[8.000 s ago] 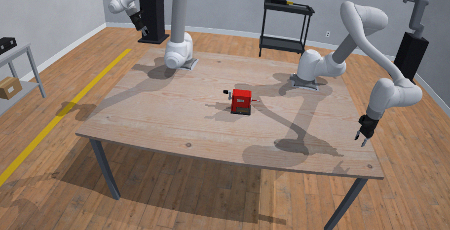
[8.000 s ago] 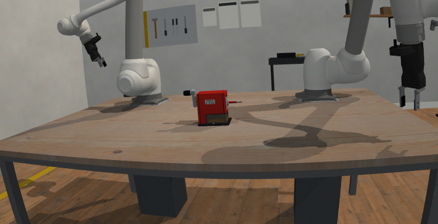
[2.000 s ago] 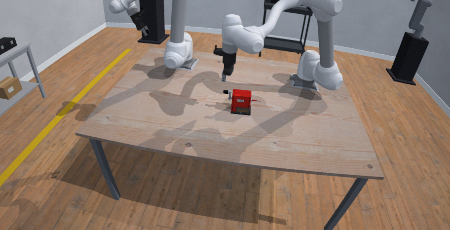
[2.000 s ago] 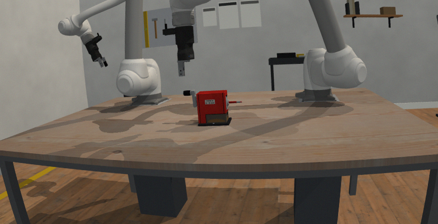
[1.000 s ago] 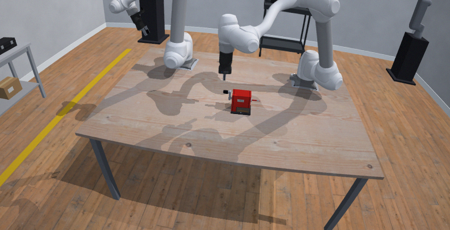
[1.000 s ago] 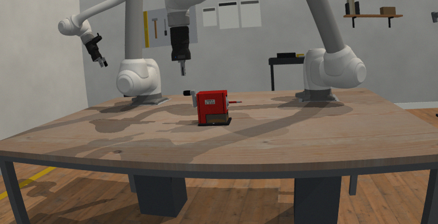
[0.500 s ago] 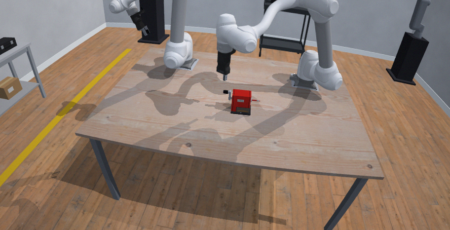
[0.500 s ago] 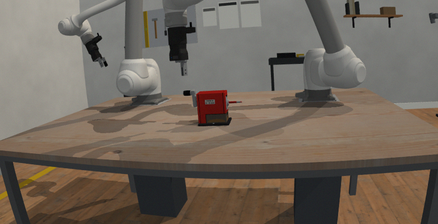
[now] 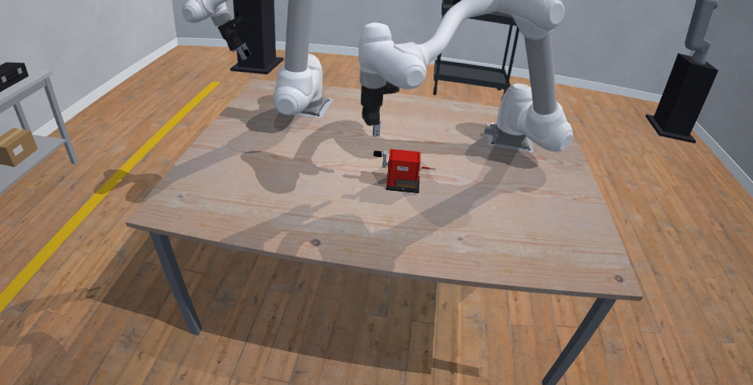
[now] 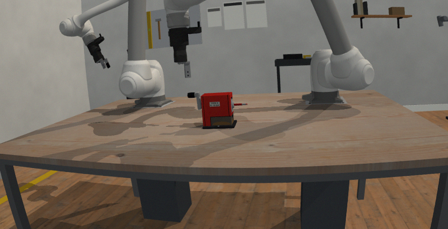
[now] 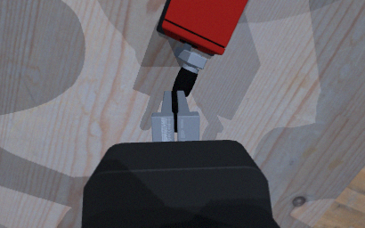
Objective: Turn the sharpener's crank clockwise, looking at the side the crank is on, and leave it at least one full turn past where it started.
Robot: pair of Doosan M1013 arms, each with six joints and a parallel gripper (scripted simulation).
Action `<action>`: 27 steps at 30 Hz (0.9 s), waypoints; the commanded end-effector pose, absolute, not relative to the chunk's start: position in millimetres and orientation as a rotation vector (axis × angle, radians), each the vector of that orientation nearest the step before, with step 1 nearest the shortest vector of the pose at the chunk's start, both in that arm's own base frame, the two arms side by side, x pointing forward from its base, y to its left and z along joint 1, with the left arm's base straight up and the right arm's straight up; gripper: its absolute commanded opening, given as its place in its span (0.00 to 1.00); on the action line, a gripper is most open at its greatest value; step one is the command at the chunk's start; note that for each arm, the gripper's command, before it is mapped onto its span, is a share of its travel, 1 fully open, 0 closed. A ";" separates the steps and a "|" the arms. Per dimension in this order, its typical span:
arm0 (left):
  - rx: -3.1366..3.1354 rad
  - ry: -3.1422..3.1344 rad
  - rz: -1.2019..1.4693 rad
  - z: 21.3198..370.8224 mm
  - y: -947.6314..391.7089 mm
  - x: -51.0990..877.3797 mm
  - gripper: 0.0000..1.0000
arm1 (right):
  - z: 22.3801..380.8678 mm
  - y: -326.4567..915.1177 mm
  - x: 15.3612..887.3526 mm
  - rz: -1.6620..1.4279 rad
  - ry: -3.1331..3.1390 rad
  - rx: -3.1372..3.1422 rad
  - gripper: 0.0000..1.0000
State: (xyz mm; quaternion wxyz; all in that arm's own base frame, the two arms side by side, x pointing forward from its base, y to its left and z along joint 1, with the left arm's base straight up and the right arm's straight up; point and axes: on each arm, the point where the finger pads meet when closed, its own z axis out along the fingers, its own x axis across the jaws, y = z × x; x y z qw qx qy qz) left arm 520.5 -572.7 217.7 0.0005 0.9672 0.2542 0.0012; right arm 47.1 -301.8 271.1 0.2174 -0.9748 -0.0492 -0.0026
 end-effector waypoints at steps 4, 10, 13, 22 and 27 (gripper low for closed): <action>3.120 0.354 -0.004 218.7 -576.5 527.4 0.00 | 268.9 -299.9 45.6 -0.004 -0.128 -2.702 1.00; 3.135 0.165 -0.003 218.5 -577.6 530.4 0.00 | 268.9 -299.9 45.6 -0.004 -0.128 -2.702 1.00; 3.135 0.152 -0.003 218.5 -577.7 530.5 0.00 | 268.9 -299.9 45.6 -0.004 -0.128 -2.702 1.00; 3.135 0.156 -0.003 218.4 -577.6 530.4 0.97 | 268.9 -299.9 45.6 -0.004 -0.128 -2.702 1.00; 3.135 0.156 -0.003 218.4 -577.6 530.4 0.97 | 268.9 -299.9 45.6 -0.004 -0.128 -2.702 1.00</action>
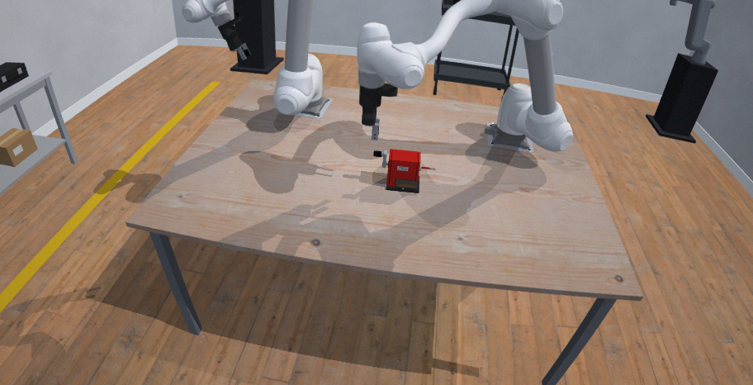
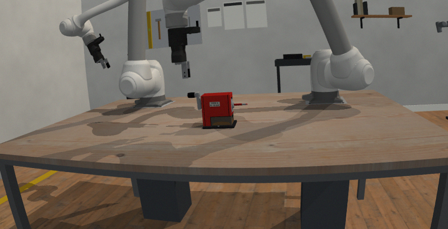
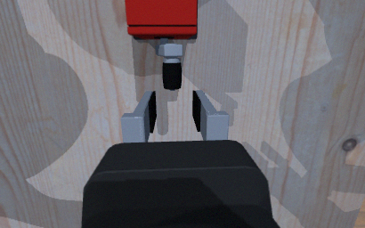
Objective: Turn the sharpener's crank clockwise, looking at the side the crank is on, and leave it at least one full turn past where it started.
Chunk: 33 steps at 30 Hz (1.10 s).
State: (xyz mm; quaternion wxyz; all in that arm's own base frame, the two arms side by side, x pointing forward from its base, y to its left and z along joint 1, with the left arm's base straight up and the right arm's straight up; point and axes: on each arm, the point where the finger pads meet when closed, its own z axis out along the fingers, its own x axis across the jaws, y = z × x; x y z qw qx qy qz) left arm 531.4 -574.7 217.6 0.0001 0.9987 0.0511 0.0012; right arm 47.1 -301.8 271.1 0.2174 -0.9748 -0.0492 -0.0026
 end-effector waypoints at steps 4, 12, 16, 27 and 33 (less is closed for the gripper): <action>3.135 0.156 -0.003 218.4 -577.6 530.4 0.97 | 268.9 -299.9 45.6 -0.004 -0.128 -2.702 1.00; 3.135 0.156 -0.003 218.4 -577.6 530.4 0.97 | 268.9 -299.9 45.6 -0.004 -0.128 -2.702 1.00; 3.135 0.156 -0.002 217.8 -577.6 530.4 0.97 | 268.9 -299.9 45.6 -0.004 -0.128 -2.702 1.00; 3.136 0.157 -0.002 210.5 -576.9 529.8 0.97 | 268.9 -299.9 45.6 -0.004 -0.128 -2.702 1.00; 3.136 0.158 -0.003 204.1 -576.7 529.6 0.97 | 268.9 -299.9 45.6 -0.004 -0.128 -2.702 1.00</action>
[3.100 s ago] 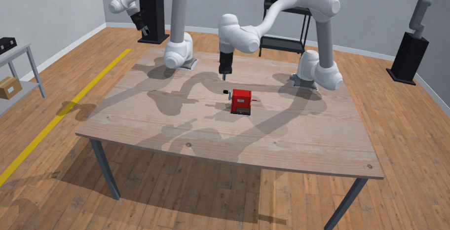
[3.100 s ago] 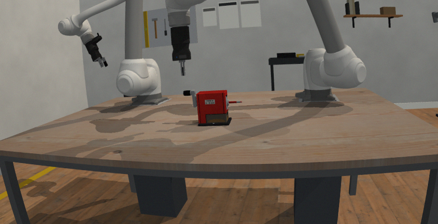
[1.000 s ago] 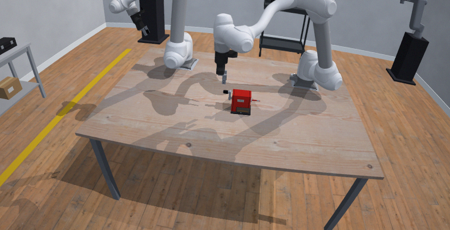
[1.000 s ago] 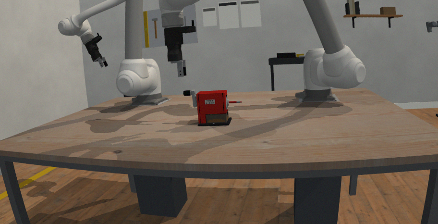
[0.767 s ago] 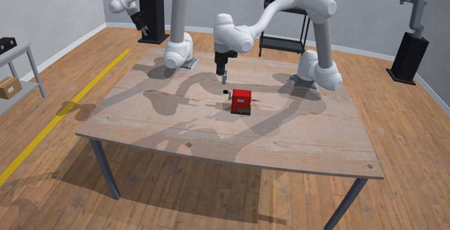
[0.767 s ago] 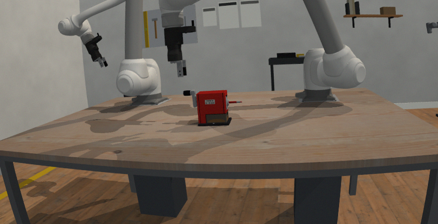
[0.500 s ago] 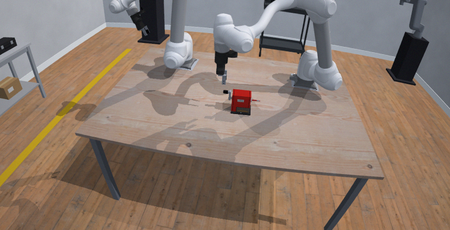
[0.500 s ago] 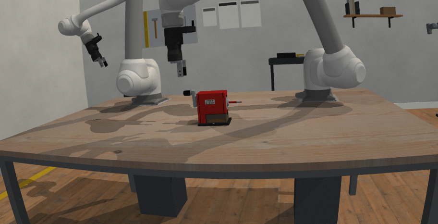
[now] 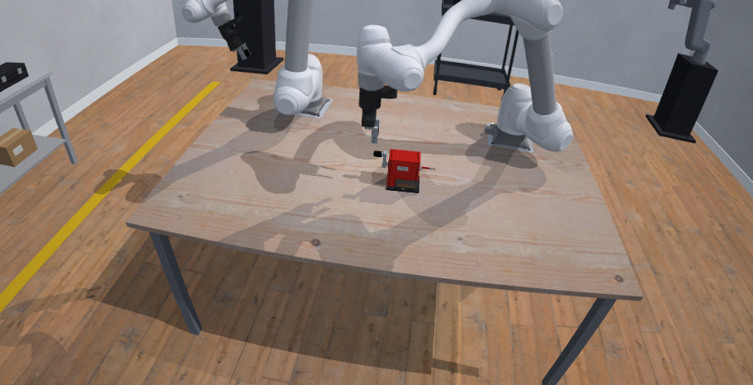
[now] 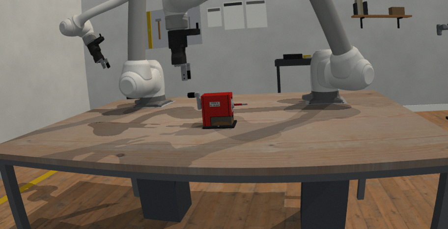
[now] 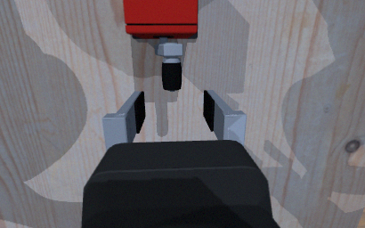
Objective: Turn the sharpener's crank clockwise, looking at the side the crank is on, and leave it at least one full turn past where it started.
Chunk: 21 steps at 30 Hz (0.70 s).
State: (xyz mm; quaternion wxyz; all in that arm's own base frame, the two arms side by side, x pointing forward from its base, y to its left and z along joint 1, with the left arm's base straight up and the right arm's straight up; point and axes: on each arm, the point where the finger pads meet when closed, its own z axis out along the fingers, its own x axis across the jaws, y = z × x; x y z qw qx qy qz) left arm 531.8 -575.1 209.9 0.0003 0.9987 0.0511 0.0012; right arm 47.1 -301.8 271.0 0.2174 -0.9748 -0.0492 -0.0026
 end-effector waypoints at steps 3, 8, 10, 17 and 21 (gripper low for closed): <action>3.136 0.158 -0.003 200.3 -576.7 529.5 0.97 | 268.9 -299.9 45.6 -0.004 -0.128 -2.702 1.00; 3.135 0.158 -0.001 196.8 -577.1 529.8 0.97 | 268.9 -299.9 45.6 -0.004 -0.128 -2.702 1.00; 3.136 0.158 -0.003 193.0 -576.7 529.4 0.97 | 268.9 -299.9 45.6 -0.004 -0.128 -2.702 1.00; 3.136 0.158 -0.003 182.5 -576.7 529.3 0.97 | 268.9 -299.9 45.6 -0.004 -0.128 -2.702 1.00; 3.136 0.158 -0.003 177.0 -576.7 529.2 0.97 | 268.9 -299.9 45.6 -0.004 -0.128 -2.702 1.00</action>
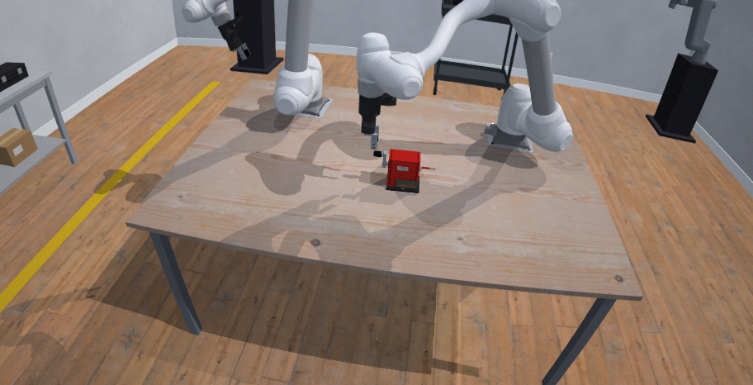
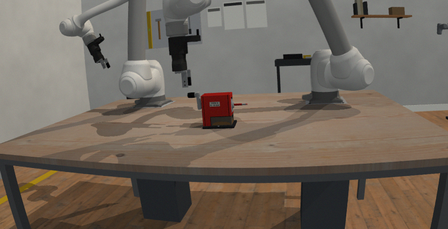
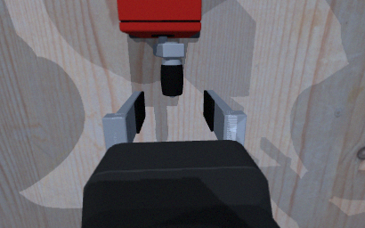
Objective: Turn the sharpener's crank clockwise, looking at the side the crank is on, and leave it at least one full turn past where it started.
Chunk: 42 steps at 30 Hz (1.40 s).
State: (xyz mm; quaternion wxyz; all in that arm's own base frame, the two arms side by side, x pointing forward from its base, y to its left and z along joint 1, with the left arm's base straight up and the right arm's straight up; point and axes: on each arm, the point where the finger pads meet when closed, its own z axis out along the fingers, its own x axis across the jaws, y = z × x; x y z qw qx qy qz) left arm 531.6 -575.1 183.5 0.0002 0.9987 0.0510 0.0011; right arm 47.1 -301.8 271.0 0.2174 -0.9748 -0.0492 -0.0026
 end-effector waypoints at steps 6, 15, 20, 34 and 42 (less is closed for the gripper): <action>3.136 0.158 -0.003 172.5 -576.7 529.2 0.97 | 268.9 -299.9 45.6 -0.004 -0.128 -2.702 1.00; 3.136 0.158 -0.002 167.6 -576.9 529.3 0.97 | 268.9 -299.9 45.6 -0.004 -0.128 -2.702 1.00; 3.136 0.158 -0.002 167.2 -576.9 529.3 0.97 | 268.9 -299.9 45.6 -0.004 -0.128 -2.702 1.00; 3.136 0.159 -0.002 167.3 -577.1 528.8 0.97 | 268.9 -299.9 45.6 -0.004 -0.128 -2.702 1.00; 3.136 0.161 -0.002 167.5 -577.6 527.8 0.97 | 268.9 -299.9 45.6 -0.004 -0.128 -2.702 1.00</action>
